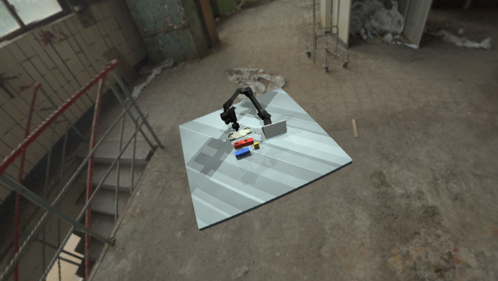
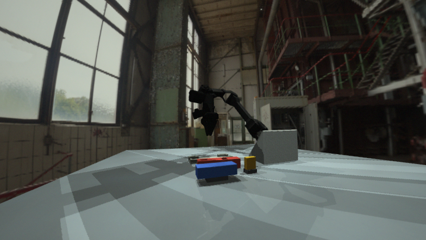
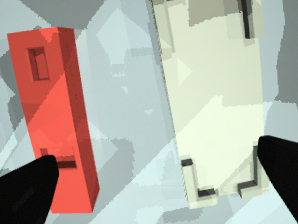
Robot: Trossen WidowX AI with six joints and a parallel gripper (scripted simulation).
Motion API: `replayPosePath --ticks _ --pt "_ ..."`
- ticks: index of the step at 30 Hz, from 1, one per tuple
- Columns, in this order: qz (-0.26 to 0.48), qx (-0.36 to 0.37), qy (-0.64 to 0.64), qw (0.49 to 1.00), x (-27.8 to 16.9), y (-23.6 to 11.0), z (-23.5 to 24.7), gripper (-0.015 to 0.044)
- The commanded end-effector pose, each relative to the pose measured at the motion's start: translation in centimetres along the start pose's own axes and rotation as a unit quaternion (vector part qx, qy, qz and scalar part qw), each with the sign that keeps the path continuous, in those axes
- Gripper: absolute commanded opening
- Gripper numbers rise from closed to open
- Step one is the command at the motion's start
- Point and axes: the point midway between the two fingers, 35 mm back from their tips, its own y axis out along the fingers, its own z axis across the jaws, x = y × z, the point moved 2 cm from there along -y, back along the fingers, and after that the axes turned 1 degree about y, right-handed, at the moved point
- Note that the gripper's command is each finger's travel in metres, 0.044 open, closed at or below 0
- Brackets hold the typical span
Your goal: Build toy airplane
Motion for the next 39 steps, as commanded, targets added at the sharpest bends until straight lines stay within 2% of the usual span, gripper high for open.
replayPosePath --ticks 1,3,10,13,15,39 --pt "0.004 -0.012 -0.001 1.000 -1.6 1.0 6.7 0.0440" --pt "0.003 -0.020 0.001 1.000 -2.5 1.5 9.2 0.0440" --pt "0.003 -0.021 0.002 1.000 -2.7 1.9 9.6 0.0440" --pt "0.002 -0.022 0.002 1.000 -2.7 5.7 9.4 0.0440" --pt "0.002 -0.022 0.002 1.000 -2.8 6.9 9.3 0.0440" --pt "0.003 -0.023 0.003 1.000 -2.7 10.5 9.1 0.0440"
